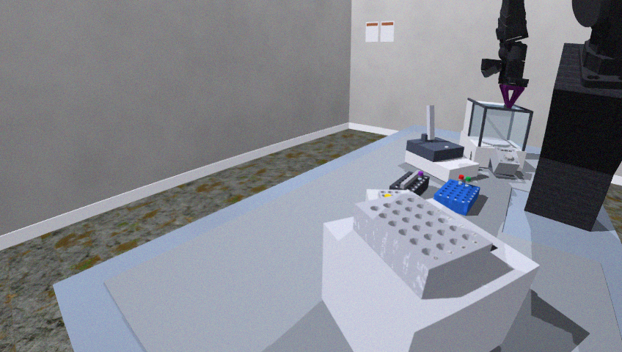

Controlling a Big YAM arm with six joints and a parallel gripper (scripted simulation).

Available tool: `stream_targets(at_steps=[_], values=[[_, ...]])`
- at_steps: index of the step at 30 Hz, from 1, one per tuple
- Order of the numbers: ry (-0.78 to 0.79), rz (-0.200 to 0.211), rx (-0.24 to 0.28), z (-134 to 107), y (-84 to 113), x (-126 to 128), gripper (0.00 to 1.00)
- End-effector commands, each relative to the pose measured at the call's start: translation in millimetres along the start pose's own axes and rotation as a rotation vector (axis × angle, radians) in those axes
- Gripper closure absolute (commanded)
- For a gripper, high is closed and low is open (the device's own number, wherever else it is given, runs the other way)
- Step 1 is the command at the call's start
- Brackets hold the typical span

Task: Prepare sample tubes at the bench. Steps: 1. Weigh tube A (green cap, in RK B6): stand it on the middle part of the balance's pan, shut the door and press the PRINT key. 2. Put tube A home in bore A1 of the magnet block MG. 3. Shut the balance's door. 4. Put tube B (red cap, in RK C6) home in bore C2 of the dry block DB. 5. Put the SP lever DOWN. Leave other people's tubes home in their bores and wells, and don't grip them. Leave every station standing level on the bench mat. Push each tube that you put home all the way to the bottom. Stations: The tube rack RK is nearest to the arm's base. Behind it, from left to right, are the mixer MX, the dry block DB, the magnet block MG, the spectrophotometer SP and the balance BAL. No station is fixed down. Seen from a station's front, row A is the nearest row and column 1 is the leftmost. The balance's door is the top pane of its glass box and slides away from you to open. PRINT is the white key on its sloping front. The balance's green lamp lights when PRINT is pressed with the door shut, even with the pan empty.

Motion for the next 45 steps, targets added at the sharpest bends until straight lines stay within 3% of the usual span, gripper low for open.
stream_targets(at_steps=[1, 13, 45], values=[[0.0, -0.024, 0.004, 0, 6.4, -10, 0.94], [-0.003, -0.007, 0.006, 2, -0.6, -18, 0.94], [-0.003, -0.008, 0.007, -4, -0.3, -45, 0.94]])
Point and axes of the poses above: the point where the finger pads meet when closed, its own y axis back along the fingers, its own x axis across the jaws, z = x × y, the point moved 6 cm from there along y, back along the fingers, and after that the axes turned 12 degrees about y, right-handed, at the moved point
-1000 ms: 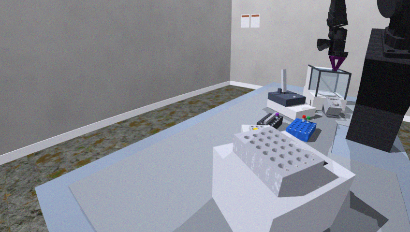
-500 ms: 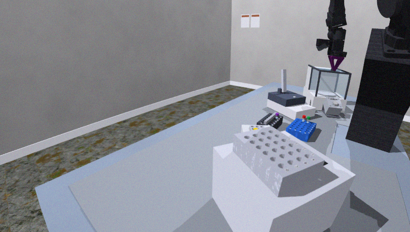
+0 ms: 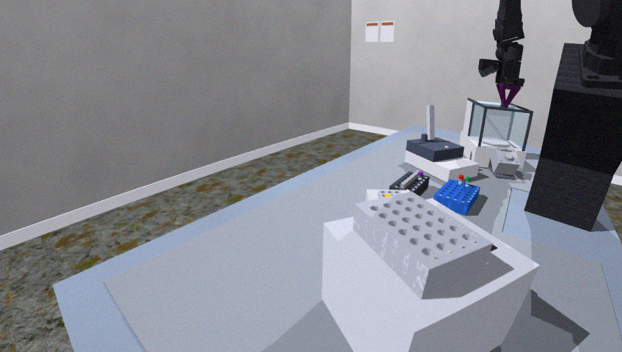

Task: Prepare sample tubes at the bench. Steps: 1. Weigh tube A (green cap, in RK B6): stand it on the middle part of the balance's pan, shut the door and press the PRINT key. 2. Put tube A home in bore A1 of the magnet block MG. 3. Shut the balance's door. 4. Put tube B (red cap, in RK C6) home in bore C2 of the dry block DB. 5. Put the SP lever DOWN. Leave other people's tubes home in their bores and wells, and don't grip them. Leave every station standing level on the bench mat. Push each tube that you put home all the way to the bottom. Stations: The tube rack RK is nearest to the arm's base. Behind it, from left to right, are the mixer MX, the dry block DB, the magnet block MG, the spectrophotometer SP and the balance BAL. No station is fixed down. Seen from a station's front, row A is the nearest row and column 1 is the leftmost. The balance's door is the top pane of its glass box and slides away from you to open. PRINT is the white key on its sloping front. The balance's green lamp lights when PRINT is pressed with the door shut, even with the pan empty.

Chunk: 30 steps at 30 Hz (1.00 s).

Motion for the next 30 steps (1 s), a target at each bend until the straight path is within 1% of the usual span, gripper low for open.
stream_targets(at_steps=[1, 30], values=[[0.0, -0.004, 0.006, 3, -0.3, -17, 0.94], [0.001, -0.005, 0.007, -2, -0.1, -42, 0.94]])
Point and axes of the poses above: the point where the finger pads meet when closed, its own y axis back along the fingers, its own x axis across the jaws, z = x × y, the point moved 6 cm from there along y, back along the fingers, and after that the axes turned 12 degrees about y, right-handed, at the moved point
